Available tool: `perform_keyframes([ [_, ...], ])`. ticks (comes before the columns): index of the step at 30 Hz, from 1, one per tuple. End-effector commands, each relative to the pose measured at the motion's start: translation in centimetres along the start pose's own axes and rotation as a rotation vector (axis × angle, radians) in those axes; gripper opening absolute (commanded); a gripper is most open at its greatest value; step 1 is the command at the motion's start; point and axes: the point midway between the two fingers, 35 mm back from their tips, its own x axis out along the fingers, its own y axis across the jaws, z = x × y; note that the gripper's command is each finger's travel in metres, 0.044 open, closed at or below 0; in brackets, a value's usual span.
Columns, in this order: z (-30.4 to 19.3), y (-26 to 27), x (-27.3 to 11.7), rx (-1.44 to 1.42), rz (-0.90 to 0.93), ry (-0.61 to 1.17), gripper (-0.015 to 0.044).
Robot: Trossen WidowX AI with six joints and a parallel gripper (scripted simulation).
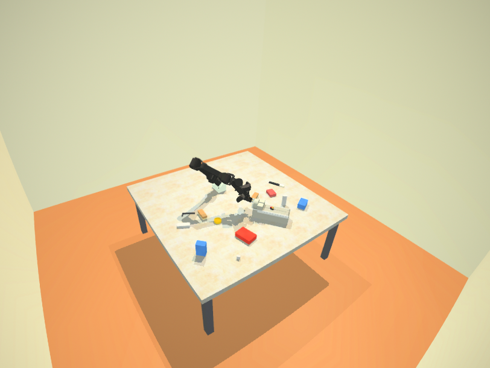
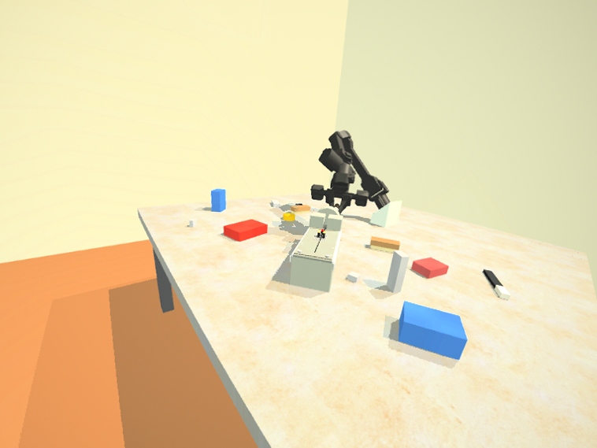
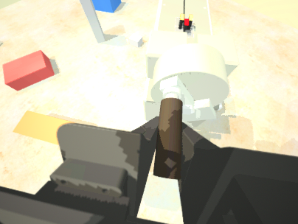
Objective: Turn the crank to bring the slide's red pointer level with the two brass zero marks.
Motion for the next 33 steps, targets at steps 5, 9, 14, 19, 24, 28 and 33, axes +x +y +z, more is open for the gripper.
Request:
perform_keyframes([
  [5,-0.43,0.77,0.44,-0.007,0.021,0.009,0.0000],
  [9,-0.46,0.79,0.47,-0.007,0.021,0.009,0.0000],
  [14,-0.50,0.83,0.51,-0.007,0.021,0.009,0.0000],
  [19,-0.54,0.87,0.57,-0.007,0.021,0.009,0.0000],
  [24,-0.60,0.91,0.63,-0.007,0.021,0.009,0.0000],
  [28,-0.66,0.96,0.70,-0.007,0.021,0.009,0.0000],
  [33,-0.75,1.02,0.79,-0.007,0.021,0.009,0.0000],
])
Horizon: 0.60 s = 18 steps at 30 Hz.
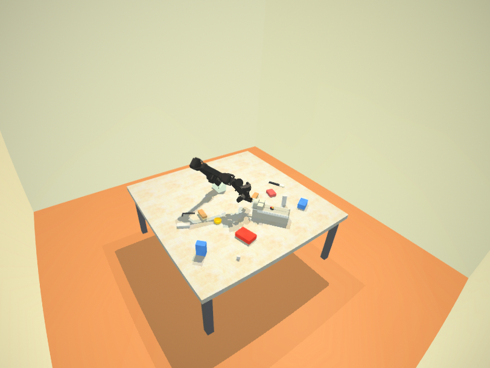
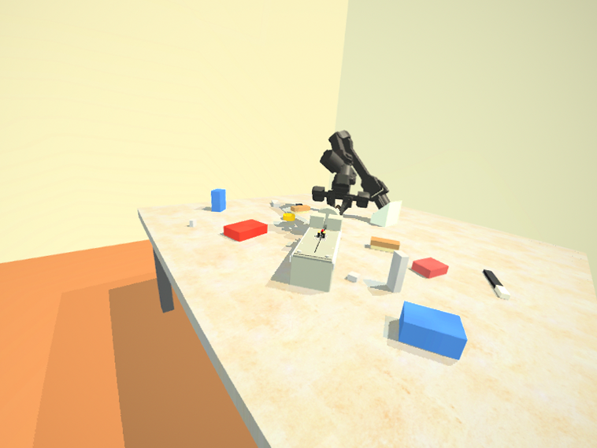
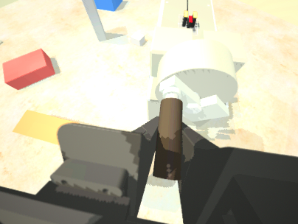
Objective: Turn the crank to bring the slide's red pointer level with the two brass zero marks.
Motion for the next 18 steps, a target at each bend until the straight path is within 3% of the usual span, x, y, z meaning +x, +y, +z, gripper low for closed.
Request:
perform_keyframes([
  [1,-0.50,0.62,0.50,-0.008,0.019,0.010,0.0000],
  [18,-1.05,0.84,1.06,-0.008,0.019,0.010,0.0000],
])
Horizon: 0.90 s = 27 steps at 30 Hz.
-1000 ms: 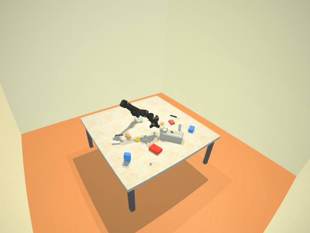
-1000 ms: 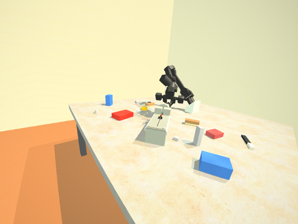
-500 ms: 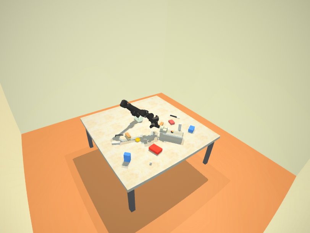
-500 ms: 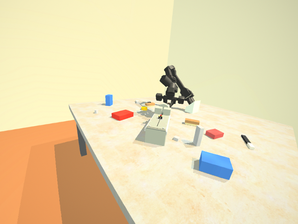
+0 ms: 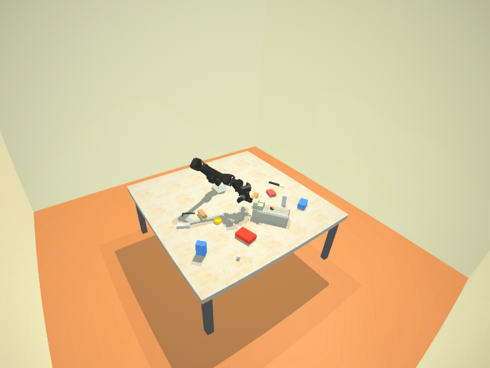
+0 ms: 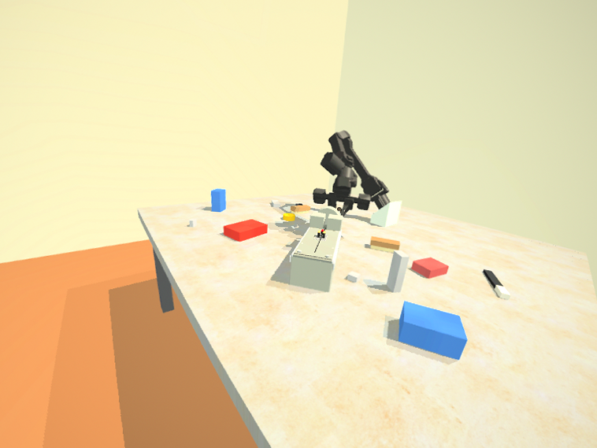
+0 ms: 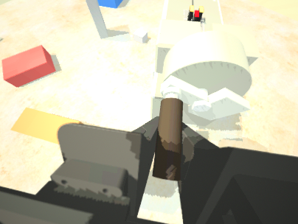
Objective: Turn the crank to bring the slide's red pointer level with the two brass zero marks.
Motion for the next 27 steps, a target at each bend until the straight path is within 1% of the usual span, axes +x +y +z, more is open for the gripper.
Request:
perform_keyframes([
  [1,-0.6,0.4,0.6,-0.004,0.013,0.011,0.0000],
  [27,-2.4,-0.3,2.4,-0.004,0.012,0.011,0.0000],
])
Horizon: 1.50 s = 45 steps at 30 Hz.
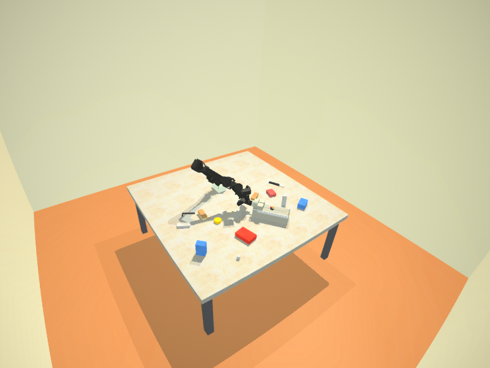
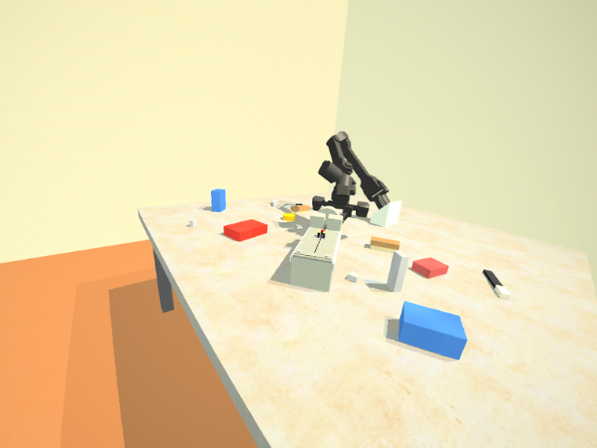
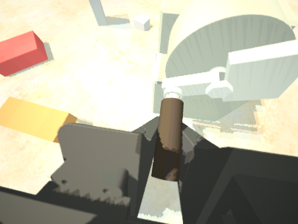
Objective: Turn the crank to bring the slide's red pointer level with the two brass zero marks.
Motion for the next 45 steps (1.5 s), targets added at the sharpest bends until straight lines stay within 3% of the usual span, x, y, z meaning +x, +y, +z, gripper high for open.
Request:
perform_keyframes([
  [1,-0.6,-0.4,0.6,0.004,0.000,0.007,0.0000],
  [45,-1.4,-3.1,1.4,0.004,-0.002,0.008,0.0000],
])
